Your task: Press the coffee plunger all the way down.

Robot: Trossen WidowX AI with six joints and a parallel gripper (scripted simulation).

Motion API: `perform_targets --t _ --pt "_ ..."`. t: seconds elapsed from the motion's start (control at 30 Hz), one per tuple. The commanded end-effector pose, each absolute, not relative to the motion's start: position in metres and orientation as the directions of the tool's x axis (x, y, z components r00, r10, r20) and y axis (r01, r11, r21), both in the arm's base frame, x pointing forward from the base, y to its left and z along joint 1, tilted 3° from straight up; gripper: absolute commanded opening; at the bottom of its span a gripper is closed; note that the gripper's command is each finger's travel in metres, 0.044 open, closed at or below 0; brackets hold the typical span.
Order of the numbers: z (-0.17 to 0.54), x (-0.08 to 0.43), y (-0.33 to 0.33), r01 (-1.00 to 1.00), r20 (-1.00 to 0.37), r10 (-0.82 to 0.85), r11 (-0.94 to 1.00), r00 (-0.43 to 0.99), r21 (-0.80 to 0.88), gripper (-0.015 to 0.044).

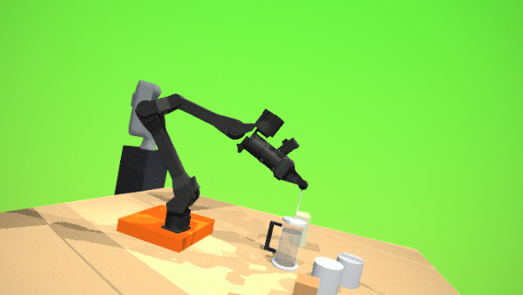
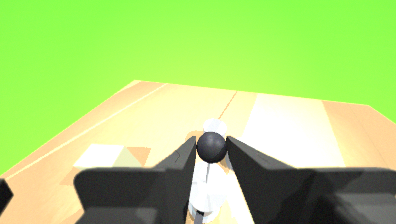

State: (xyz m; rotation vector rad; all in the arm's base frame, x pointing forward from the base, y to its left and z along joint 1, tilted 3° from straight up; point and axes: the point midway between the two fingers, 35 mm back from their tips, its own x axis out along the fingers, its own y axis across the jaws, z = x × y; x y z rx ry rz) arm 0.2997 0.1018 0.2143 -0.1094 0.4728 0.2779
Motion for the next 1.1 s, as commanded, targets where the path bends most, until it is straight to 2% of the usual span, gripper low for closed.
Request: perform_targets --t 0.0,1.07 --pt "0.194 0.299 0.101 -0.294 -0.497 0.234 0.955 0.835 -0.044 0.0115" --pt "0.143 0.307 0.101 -0.294 -0.497 0.234 0.955 0.836 -0.044 0.0115"
